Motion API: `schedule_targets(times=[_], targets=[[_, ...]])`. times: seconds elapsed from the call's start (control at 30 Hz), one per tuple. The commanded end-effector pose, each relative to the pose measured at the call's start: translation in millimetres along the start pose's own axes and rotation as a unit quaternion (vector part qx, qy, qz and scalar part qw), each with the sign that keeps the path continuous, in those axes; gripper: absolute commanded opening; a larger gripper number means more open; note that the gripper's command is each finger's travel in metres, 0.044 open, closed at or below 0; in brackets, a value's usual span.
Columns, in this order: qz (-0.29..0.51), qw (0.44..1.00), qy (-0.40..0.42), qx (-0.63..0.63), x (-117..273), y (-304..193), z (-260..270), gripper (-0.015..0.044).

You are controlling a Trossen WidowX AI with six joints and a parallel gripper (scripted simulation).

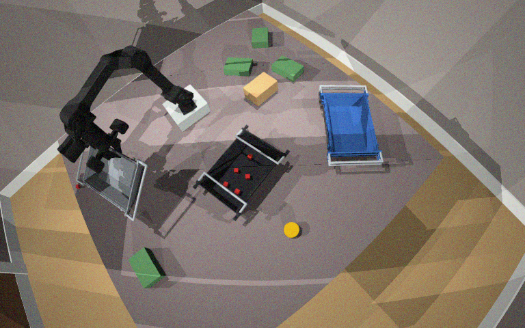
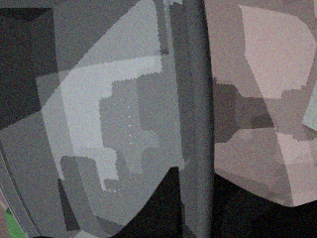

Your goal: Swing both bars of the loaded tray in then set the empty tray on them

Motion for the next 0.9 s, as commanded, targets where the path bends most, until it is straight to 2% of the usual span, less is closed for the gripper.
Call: schedule_targets(times=[0.0,0.87], targets=[[0.0,1.0,0.009,0.001,11.7,-0.1,1.5,0.0],[0.0,1.0,0.009,0.005,11.7,-2.6,1.3,0.0]])
Point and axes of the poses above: the point midway between the two fingers, 35 mm back from their tips, its own x axis back along the fingers, its own z axis across the jaws, y = z × x, the point moved 9 cm from there along x, back along the fingers, and after that the axes turned 13 degrees about -x, right-handed, at the moved point
